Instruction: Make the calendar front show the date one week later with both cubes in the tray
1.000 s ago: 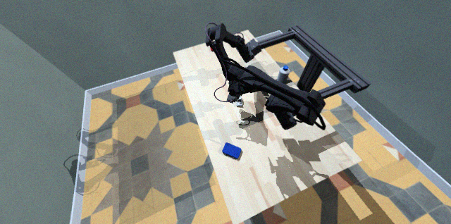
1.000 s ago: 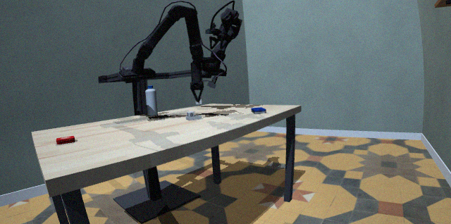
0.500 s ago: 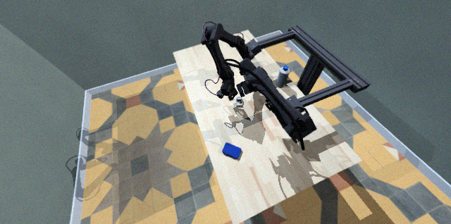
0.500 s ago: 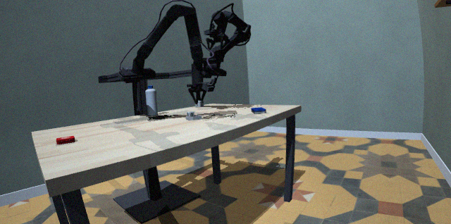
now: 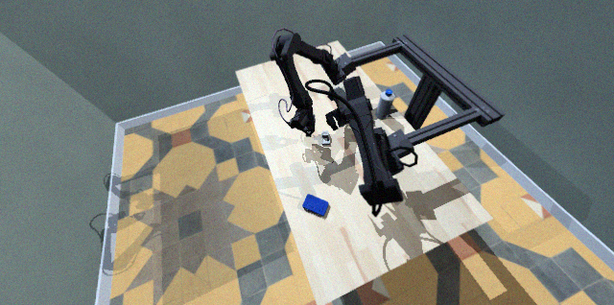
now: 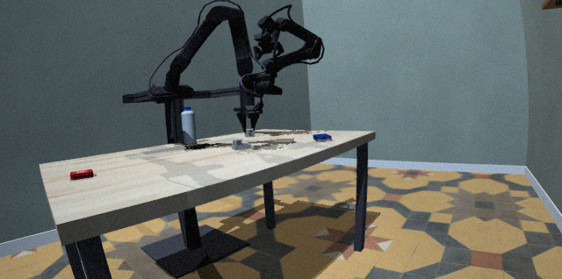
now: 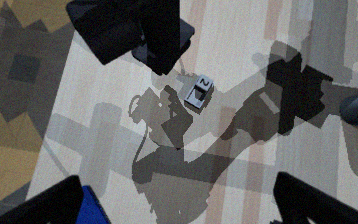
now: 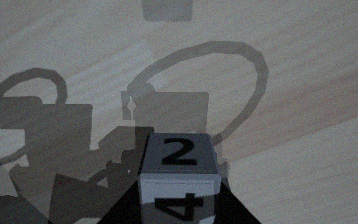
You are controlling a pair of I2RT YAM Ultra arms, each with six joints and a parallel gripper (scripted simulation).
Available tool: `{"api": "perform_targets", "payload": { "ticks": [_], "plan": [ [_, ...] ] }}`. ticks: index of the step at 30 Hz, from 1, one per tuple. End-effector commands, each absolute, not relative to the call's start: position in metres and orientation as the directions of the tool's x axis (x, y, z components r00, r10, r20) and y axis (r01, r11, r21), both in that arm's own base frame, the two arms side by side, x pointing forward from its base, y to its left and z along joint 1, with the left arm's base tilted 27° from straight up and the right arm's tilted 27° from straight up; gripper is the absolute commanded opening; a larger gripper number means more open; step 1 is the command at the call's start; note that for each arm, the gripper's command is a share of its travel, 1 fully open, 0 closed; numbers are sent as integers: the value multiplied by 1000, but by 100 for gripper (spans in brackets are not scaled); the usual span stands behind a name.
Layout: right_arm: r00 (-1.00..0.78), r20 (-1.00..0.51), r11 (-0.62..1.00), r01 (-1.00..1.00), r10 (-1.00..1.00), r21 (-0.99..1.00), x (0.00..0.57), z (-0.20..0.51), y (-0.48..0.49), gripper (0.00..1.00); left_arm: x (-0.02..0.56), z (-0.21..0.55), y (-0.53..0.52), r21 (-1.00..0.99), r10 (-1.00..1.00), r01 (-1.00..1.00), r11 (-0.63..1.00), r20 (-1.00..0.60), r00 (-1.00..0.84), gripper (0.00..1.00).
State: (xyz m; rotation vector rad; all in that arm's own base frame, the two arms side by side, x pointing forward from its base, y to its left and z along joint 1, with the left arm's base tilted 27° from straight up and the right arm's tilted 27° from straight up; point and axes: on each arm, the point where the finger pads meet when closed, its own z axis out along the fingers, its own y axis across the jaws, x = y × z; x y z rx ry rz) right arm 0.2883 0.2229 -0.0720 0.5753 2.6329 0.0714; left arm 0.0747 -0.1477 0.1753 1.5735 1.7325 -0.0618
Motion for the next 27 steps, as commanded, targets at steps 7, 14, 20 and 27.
{"api": "perform_targets", "payload": {
  "ticks": [7,14,20,27],
  "plan": [
    [-789,-407,887,430,460,170,316,-87,218,26,76,186,-157,449,729,804,390,-684,28,100],
    [-789,-405,886,433,462,167,333,-98,213,26,76,185,-157,448,731,807,386,-682,29,100],
    [-790,-405,887,431,460,167,341,-106,213,26,76,185,-157,448,731,807,386,-682,29,100],
    [-787,-409,886,435,462,163,348,-114,210,26,76,185,-157,448,731,807,386,-682,29,100]
  ]
}}
